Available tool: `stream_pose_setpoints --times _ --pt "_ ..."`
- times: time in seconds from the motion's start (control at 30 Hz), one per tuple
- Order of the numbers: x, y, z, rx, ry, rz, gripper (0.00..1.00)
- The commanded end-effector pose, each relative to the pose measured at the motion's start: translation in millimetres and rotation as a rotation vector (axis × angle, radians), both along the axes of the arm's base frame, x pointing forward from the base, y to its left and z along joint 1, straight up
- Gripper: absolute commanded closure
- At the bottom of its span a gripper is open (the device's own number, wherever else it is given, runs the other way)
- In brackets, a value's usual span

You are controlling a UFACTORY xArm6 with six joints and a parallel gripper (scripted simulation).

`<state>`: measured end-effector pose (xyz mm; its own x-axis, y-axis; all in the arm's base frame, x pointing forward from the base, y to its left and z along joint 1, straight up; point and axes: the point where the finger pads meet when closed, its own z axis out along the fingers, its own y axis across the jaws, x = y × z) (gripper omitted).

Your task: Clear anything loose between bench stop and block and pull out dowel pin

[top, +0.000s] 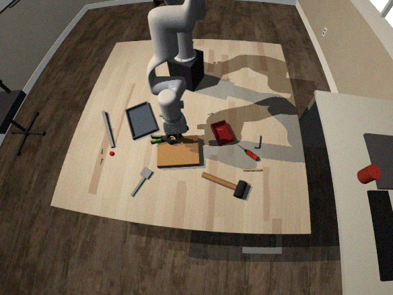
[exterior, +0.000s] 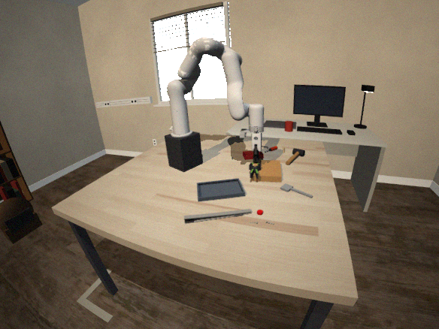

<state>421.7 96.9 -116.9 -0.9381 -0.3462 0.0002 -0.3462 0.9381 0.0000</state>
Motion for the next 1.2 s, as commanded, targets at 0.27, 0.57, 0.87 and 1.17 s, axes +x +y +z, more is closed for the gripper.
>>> stream_pose_setpoints --times 0.27,0.57,0.87,1.17 --pt "1.7 0.4 1.2 0.001 -0.004 0.002 1.00" --pt "1.7 0.4 1.2 0.001 -0.004 0.005 1.00" --pt "1.7 0.4 1.2 0.001 -0.004 0.009 1.00" --pt "1.7 0.4 1.2 0.001 -0.004 0.016 1.00"
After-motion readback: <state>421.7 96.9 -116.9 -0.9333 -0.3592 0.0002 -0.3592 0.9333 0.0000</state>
